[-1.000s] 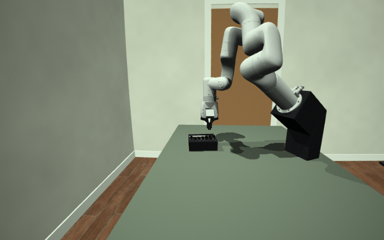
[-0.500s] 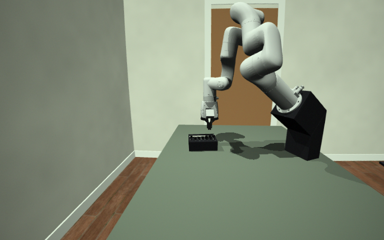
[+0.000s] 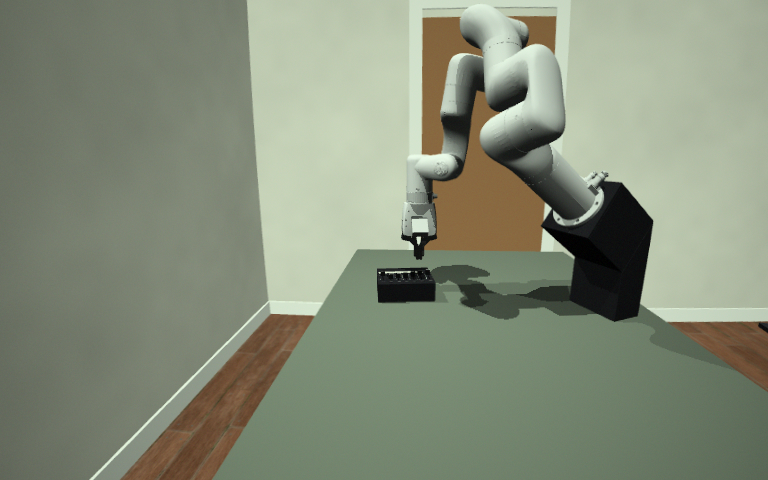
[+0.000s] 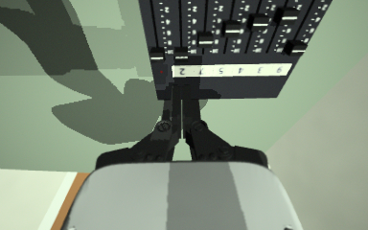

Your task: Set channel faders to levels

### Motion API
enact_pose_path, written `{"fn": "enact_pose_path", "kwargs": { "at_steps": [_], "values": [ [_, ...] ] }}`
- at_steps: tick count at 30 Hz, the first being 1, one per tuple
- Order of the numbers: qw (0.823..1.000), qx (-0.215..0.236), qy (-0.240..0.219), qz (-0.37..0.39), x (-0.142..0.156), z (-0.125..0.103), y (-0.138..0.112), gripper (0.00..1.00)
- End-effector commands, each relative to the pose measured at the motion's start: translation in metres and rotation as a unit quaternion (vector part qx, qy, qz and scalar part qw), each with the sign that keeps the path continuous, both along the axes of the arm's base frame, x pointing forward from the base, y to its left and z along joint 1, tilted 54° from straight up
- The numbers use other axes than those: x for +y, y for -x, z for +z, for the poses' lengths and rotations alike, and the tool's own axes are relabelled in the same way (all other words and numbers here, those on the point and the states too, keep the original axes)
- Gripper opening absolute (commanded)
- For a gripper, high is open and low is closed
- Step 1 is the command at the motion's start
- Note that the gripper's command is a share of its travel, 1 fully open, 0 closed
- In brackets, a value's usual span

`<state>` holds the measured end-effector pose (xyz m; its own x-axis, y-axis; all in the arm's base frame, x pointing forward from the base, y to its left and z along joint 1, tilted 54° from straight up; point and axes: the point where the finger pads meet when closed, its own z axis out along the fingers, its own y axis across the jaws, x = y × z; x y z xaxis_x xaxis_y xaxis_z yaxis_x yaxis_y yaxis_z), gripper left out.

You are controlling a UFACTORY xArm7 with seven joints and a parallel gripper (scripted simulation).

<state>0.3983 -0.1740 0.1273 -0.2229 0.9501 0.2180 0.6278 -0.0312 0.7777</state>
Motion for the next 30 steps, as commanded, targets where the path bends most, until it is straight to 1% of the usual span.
{"fn": "enact_pose_path", "kwargs": {
  "at_steps": [1, 30],
  "values": [
    [1.0, 0.0, 0.001, -0.001, -0.0011, 0.0002, -0.0002, 0.0],
    [1.0, 0.0, 0.0, -0.001, 0.0027, -0.0073, -0.0097, 0.0]
  ]
}}
